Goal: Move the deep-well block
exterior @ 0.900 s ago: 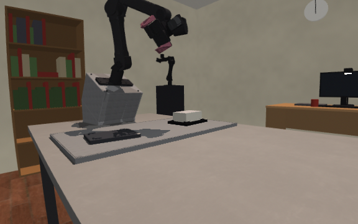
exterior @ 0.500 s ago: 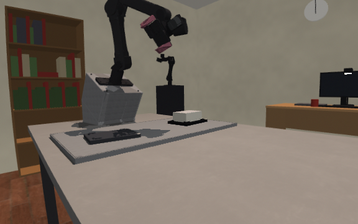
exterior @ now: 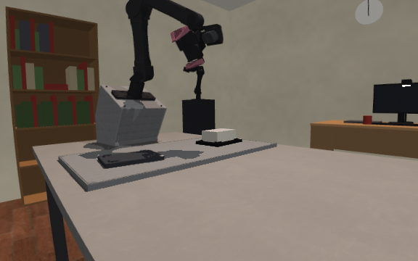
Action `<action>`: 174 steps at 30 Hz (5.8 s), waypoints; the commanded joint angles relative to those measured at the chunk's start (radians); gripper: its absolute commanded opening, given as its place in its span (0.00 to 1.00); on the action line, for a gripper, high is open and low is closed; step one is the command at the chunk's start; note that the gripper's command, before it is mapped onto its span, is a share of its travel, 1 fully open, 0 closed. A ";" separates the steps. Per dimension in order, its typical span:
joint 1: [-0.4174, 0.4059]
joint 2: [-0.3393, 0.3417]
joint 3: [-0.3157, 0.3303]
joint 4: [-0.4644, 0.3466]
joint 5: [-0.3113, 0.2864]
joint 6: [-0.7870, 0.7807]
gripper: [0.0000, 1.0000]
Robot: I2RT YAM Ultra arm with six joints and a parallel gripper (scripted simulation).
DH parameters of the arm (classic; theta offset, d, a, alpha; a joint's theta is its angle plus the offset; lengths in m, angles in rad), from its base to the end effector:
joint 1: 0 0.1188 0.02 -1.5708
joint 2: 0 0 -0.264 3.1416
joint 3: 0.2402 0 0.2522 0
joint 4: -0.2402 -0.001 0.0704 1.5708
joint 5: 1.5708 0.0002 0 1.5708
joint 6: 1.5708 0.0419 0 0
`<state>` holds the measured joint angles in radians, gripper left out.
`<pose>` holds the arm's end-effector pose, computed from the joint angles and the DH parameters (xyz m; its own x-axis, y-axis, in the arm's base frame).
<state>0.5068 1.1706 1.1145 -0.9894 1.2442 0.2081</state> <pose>0.1997 0.0666 0.3355 -0.6865 -0.3053 -0.6600 0.4102 0.5868 -0.6982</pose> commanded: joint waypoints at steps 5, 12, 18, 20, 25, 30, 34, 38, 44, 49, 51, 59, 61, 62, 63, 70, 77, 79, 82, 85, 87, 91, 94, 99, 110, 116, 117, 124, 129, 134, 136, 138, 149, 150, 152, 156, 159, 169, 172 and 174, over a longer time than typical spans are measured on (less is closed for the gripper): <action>0.004 0.042 0.018 0.049 -0.135 -0.187 1.00; 0.011 0.084 0.024 0.076 -0.207 -0.280 1.00; 0.019 0.134 0.030 0.110 -0.291 -0.386 1.00; 0.018 0.148 0.034 0.121 -0.331 -0.441 1.00; 0.026 0.172 0.036 0.136 -0.355 -0.469 1.00; 0.028 0.211 0.043 0.164 -0.441 -0.583 1.00; 0.036 0.243 0.047 0.184 -0.485 -0.639 1.00; 0.039 0.275 0.053 0.206 -0.551 -0.726 1.00; 0.043 0.308 0.059 0.229 -0.617 -0.812 1.00; 0.051 0.348 0.065 0.256 -0.681 -0.894 1.00; 0.050 0.364 0.068 0.267 -0.721 -0.947 1.00; 0.060 0.417 0.076 0.303 -0.812 -1.065 1.00; 0.060 0.434 0.080 0.314 -0.852 -1.118 1.00; 0.065 0.445 0.081 0.321 -0.857 -1.123 1.00; 0.066 0.446 0.081 0.321 -0.857 -1.122 1.00; 0.071 0.507 0.092 0.364 -0.982 -1.287 1.00; 0.076 0.516 0.093 0.369 -0.987 -1.293 1.00; 0.076 0.516 0.093 0.369 -0.987 -1.293 1.00; 0.076 0.516 0.093 0.369 -0.987 -1.293 1.00; 0.076 0.516 0.093 0.369 -0.987 -1.292 1.00; 0.076 0.516 0.093 0.369 -0.987 -1.292 1.00; 0.076 0.516 0.093 0.369 -0.987 -1.292 1.00; 0.076 0.516 0.093 0.369 -0.987 -1.292 1.00; 0.076 0.516 0.093 0.369 -0.987 -1.292 1.00; 0.071 0.532 0.088 0.392 -0.989 -1.297 1.00; 0.064 0.557 0.081 0.426 -0.993 -1.304 1.00; 0.062 0.561 0.080 0.431 -0.993 -1.305 1.00; 0.054 0.591 0.073 0.470 -0.997 -1.313 1.00; 0.050 0.605 0.071 0.486 -0.999 -1.316 1.00; 0.044 0.628 0.069 0.512 -1.001 -1.322 1.00; 0.042 0.637 0.068 0.523 -1.002 -1.324 1.00; 0.040 0.646 0.068 0.533 -1.003 -1.326 1.00; 0.030 0.689 0.067 0.579 -1.008 -1.335 1.00; 0.029 0.694 0.068 0.584 -1.009 -1.336 1.00; 0.027 0.704 0.068 0.594 -1.009 -1.338 1.00; 0.022 0.724 0.069 0.613 -1.011 -1.342 1.00; 0.020 0.734 0.070 0.622 -1.012 -1.344 1.00; 0.016 0.756 0.073 0.643 -1.014 -1.348 1.00; 0.016 0.756 0.073 0.643 -1.014 -1.348 1.00; 0.016 0.756 0.073 0.643 -1.014 -1.348 1.00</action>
<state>0.5205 1.9347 1.1839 -0.3473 0.2394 -1.1370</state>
